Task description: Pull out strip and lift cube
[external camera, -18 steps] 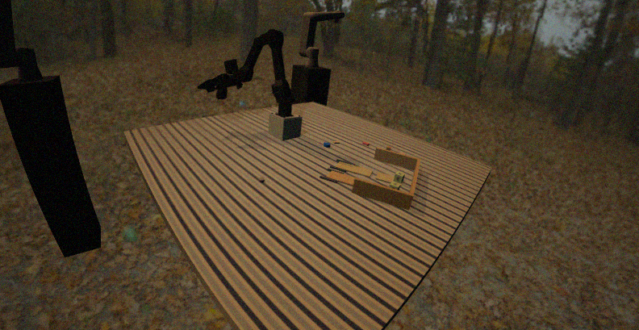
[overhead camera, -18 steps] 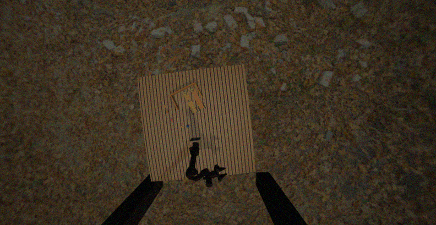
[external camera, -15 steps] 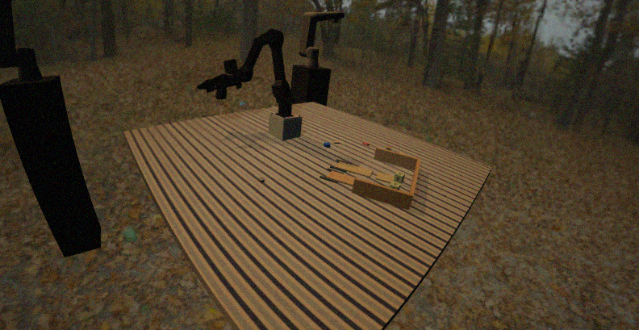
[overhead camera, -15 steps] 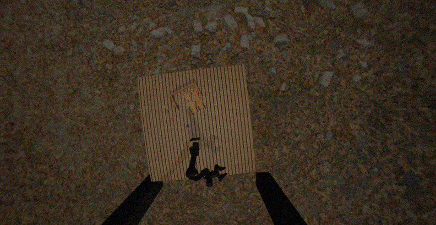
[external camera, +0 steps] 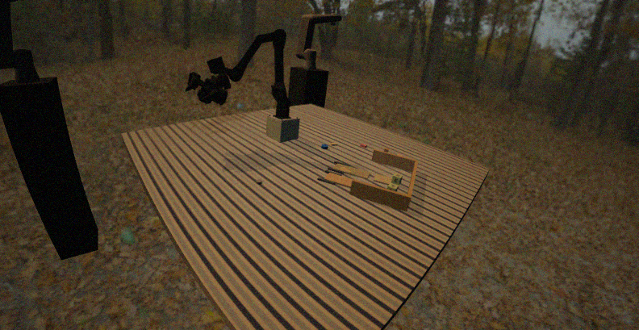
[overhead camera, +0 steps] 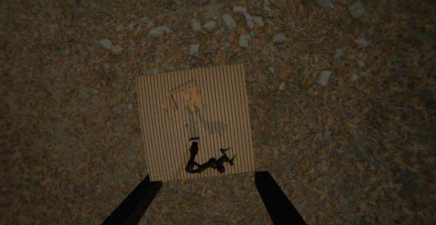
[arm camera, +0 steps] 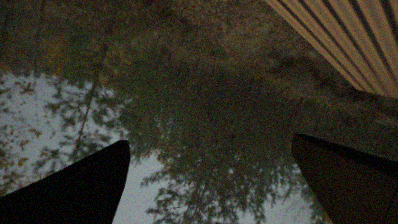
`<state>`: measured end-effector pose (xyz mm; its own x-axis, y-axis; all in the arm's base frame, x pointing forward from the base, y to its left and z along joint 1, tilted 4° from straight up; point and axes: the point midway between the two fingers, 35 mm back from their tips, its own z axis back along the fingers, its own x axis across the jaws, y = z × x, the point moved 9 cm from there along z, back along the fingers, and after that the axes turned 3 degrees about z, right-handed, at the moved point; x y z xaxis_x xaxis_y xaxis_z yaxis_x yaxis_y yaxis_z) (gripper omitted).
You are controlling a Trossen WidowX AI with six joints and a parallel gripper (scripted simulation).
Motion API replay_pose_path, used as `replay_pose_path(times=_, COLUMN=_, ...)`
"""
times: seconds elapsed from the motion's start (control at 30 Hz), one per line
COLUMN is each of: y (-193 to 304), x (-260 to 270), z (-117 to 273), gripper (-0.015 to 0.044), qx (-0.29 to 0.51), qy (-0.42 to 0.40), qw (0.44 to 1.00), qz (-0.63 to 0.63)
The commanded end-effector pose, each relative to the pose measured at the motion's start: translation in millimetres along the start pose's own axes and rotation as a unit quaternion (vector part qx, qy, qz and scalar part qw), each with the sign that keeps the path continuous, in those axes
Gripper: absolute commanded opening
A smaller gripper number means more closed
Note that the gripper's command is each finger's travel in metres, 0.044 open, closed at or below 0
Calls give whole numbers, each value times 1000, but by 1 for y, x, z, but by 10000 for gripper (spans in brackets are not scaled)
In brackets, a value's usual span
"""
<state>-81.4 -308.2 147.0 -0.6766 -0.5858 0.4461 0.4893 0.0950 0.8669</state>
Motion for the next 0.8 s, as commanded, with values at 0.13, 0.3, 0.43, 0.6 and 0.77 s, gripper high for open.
replay_pose_path(times=0.13, y=63, x=-78, z=-62, gripper=400, qx=44, qy=116, qw=960, qz=251)
replay_pose_path(times=0.3, y=98, x=-131, z=-79, gripper=400, qx=90, qy=168, qw=899, qz=393)
replay_pose_path(times=0.43, y=124, x=-175, z=-83, gripper=400, qx=136, qy=200, qw=831, qz=500)
replay_pose_path(times=0.6, y=152, x=-230, z=-75, gripper=400, qx=202, qy=225, qw=723, qz=621)
replay_pose_path(times=0.77, y=176, x=-282, z=-54, gripper=400, qx=273, qy=227, qw=589, qz=726)
